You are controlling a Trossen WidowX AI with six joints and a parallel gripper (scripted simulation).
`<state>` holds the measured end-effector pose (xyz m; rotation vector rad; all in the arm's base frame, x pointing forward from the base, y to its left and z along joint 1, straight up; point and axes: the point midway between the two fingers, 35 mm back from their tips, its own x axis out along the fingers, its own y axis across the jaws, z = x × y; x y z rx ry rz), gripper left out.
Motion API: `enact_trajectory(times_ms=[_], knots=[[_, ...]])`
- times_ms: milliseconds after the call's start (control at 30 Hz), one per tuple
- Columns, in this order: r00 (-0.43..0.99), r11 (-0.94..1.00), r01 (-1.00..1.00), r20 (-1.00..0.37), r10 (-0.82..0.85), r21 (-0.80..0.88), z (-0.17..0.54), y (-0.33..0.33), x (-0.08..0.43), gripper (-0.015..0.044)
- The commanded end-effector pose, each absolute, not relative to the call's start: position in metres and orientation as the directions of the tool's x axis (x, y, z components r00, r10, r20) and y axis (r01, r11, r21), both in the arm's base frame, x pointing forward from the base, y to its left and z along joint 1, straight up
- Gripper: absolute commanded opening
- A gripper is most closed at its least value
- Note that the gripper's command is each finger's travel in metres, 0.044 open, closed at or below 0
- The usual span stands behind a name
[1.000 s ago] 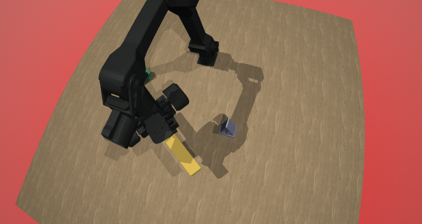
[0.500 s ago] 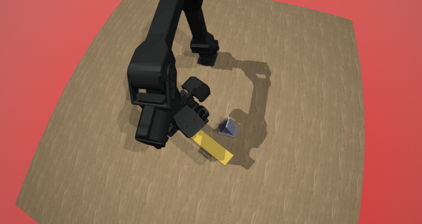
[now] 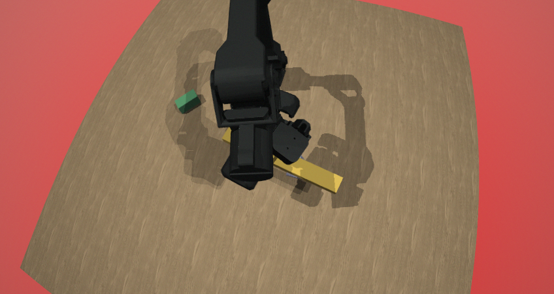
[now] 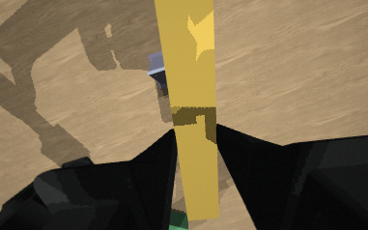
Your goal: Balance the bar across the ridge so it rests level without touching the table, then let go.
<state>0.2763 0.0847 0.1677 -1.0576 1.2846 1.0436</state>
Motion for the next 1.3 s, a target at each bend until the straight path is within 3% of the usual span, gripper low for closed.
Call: enact_trajectory(times_ms=[0, 233, 1267], knots=[[0.026, 0.146, -0.989, -1.0, 0.009, -0.024, 0.169, 0.096, 0.267, 0.0], [0.025, 0.038, -0.999, -1.0, 0.011, -0.024, 0.167, 0.114, 0.253, 0.0], [0.025, 0.035, -0.999, -1.0, 0.011, -0.025, 0.124, 0.115, 0.257, 0.0]])
